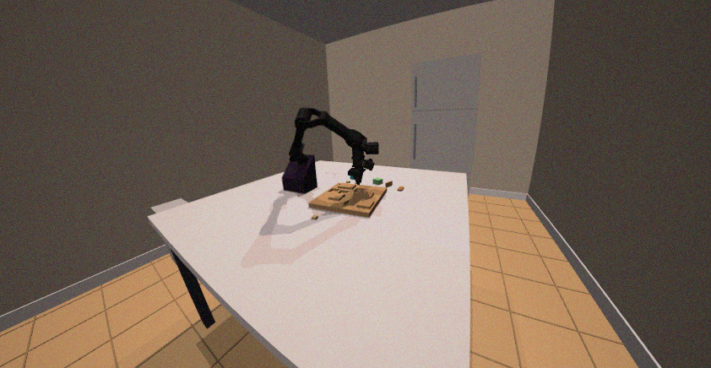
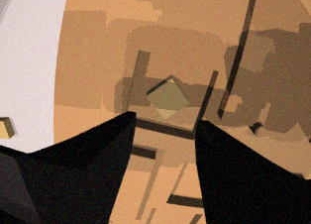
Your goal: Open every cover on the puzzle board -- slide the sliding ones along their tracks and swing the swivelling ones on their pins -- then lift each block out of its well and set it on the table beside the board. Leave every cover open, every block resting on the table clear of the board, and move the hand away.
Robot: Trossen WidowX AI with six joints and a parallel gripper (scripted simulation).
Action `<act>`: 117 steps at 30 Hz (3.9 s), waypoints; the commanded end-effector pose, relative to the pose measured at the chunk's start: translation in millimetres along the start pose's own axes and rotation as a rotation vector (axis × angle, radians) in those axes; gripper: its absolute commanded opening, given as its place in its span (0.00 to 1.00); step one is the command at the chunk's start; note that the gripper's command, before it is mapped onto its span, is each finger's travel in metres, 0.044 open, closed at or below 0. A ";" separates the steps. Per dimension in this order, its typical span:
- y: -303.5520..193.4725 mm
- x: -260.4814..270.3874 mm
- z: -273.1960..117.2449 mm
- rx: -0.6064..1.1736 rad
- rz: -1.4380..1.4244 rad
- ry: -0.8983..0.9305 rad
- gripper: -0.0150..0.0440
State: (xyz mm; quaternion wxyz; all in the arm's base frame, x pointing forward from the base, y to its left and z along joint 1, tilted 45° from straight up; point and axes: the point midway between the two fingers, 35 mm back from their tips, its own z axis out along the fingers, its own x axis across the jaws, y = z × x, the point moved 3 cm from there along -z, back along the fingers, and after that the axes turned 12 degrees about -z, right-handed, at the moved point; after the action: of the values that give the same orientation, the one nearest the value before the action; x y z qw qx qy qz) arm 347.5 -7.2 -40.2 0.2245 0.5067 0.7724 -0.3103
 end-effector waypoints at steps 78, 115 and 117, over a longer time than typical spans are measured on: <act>-0.7 0.1 9.4 -0.001 0.797 -0.004 0.50; -1.5 -1.2 31.0 -0.001 0.820 -0.005 0.50; -1.6 -1.2 31.7 -0.001 0.820 -0.005 0.50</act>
State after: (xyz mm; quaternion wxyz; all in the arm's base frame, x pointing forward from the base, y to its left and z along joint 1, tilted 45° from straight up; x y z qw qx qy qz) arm 348.5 -29.3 -59.7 0.3313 0.7743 0.5032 -0.1935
